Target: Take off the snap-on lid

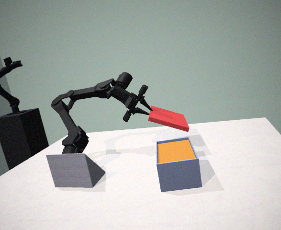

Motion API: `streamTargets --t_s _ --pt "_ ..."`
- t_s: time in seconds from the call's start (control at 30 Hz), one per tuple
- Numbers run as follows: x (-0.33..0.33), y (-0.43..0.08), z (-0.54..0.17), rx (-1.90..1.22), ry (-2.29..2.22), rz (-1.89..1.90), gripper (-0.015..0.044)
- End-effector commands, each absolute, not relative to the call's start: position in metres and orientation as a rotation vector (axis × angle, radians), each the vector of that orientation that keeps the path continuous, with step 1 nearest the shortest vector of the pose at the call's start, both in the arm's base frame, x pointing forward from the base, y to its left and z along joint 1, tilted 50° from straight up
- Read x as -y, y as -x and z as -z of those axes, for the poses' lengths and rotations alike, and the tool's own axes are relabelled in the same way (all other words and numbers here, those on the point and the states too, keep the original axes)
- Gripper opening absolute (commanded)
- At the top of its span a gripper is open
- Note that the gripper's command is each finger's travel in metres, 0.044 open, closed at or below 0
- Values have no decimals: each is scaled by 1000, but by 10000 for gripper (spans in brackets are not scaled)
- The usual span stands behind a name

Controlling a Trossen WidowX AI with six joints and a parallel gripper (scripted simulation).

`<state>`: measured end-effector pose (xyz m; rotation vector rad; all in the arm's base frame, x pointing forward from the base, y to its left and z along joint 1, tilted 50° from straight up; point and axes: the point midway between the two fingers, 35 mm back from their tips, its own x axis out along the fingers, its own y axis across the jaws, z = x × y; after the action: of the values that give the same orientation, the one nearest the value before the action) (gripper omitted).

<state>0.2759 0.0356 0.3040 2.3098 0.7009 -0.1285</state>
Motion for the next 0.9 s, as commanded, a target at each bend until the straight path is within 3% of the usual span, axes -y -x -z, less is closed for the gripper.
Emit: streamTargets --t_s 0.0,0.87 --pt "-37 -276 -305 -683 -2313 121 0" --pt "-52 -279 -292 -682 -2313 119 0"
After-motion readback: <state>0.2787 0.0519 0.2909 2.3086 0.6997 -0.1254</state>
